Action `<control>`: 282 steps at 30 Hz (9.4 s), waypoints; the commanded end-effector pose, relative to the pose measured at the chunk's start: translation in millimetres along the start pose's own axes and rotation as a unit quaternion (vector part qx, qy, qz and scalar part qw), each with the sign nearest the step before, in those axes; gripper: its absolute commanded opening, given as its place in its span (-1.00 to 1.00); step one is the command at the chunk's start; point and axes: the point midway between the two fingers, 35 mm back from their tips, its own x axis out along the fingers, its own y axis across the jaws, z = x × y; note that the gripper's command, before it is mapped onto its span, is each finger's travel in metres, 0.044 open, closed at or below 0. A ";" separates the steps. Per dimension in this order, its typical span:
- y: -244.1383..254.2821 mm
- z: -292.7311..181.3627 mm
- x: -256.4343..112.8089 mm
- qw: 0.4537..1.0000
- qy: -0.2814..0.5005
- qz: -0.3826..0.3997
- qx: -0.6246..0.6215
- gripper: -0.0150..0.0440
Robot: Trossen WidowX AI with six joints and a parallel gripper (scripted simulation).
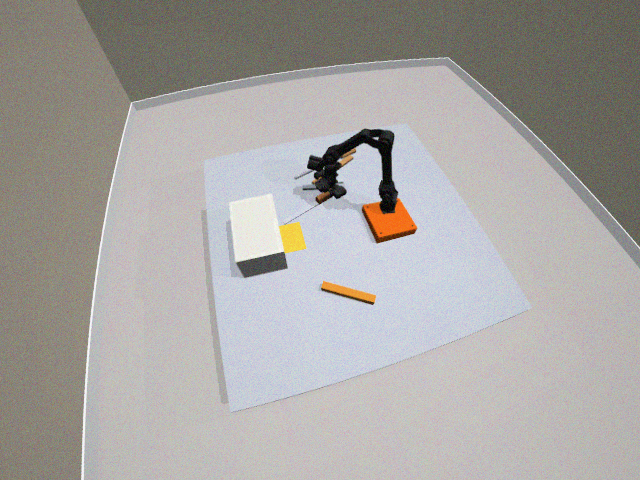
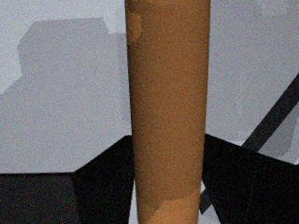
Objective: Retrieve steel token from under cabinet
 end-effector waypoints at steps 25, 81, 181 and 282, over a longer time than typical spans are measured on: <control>2.4 13.6 0.2 1.000 -0.001 -0.003 0.003 0.36; -0.5 37.5 1.3 1.000 -0.003 -0.004 0.020 -0.49; 4.1 148.8 -0.2 1.000 -0.008 -0.004 0.025 -0.49; 71.7 117.3 1.2 1.000 -0.006 -0.001 0.025 -0.49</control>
